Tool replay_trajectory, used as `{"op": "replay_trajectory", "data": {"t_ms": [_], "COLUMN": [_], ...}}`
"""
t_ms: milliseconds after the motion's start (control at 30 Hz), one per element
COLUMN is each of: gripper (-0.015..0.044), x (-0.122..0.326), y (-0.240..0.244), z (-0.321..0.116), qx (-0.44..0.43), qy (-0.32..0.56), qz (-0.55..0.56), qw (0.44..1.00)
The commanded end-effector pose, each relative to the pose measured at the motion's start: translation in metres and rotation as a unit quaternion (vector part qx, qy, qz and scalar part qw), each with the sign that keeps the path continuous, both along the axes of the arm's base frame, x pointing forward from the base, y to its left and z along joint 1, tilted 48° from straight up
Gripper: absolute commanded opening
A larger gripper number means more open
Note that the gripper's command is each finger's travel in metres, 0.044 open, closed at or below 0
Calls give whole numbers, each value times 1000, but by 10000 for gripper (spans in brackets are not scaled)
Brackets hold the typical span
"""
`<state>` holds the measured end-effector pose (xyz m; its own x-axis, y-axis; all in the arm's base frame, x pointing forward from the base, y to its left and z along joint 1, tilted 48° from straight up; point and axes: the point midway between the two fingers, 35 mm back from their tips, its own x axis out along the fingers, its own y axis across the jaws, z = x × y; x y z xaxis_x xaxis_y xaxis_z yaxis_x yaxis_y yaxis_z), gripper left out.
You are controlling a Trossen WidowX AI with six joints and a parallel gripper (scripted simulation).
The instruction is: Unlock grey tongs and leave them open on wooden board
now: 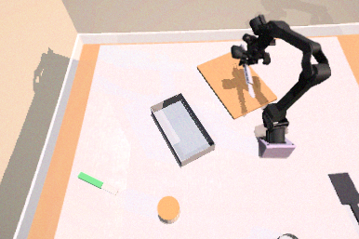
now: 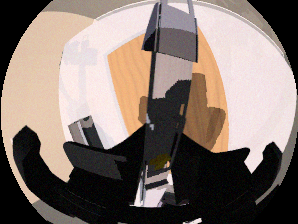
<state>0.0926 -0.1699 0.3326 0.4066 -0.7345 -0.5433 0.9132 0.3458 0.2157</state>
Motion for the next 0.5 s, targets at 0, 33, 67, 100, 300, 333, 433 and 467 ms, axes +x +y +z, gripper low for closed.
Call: {"op": "replay_trajectory", "data": {"t_ms": [0, 33, 67, 100, 300, 333, 433, 467], "gripper": [-150, -150, -150, -150, -150, -150, -150, -150], "x": [1, 2, 2, 3, 5, 6, 7, 7], "y": [1, 1, 1, 1, 1, 1, 2, 2], "z": [-1, -2, -3, -4, -8, -8, -9, -9], "qx": [16, 19, 23, 26, 41, 42, 47, 48], "qy": [19, 24, 30, 36, 72, 78, 97, 103], "qz": [-6, -7, -8, -9, -14, -14, -16, -16], "qw": [1000, 999, 999, 999, 997, 996, 994, 993]}}
